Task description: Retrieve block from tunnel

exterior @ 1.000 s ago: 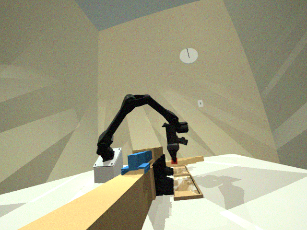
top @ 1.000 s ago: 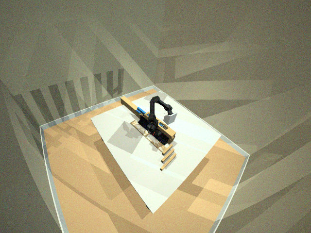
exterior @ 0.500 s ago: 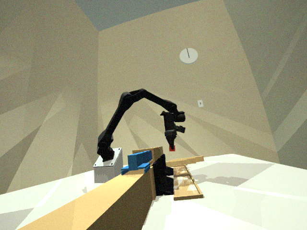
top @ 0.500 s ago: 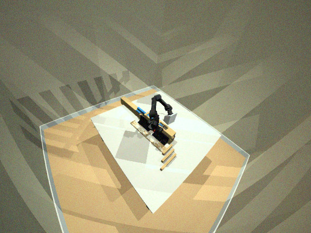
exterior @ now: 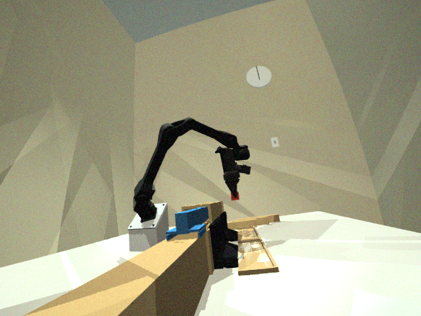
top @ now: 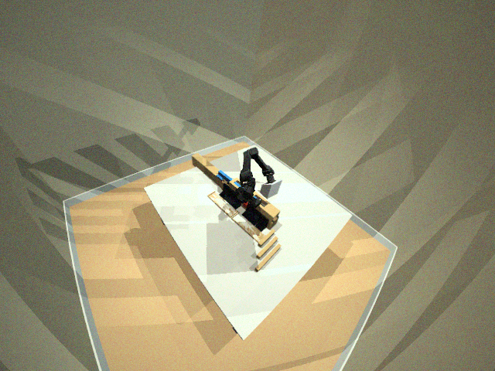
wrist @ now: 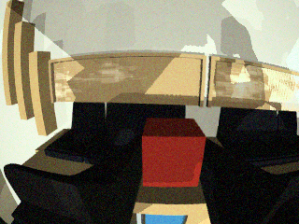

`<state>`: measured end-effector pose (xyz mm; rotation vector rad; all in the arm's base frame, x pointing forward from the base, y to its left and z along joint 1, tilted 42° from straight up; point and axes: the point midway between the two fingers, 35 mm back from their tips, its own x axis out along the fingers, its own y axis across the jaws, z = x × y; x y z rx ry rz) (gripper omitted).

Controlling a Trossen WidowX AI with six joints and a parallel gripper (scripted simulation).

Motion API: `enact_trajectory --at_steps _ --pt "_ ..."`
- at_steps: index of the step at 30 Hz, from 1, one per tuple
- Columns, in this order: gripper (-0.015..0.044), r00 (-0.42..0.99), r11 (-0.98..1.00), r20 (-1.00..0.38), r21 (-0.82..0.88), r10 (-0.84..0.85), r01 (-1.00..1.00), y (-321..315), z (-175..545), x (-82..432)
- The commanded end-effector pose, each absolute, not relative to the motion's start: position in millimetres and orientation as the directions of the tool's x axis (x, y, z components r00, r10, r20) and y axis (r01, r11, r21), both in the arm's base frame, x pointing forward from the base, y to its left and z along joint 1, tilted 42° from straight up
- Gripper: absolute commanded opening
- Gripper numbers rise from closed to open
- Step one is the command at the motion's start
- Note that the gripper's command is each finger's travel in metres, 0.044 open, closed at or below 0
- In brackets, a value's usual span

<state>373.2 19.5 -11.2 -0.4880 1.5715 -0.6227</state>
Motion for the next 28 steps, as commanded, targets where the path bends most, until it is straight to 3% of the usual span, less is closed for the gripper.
enact_trajectory --at_steps 1,10,28 --pt "0.0000 0.044 0.769 -0.768 -0.637 -0.639 0.050 15.1 -2.4 376.4" --pt "0.0000 0.342 0.759 -0.700 -0.648 -0.626 0.064 2.1 18.7 370.8" --pt "0.0000 0.348 0.758 -0.697 -0.649 -0.627 0.065 -1.6 16.9 382.4"
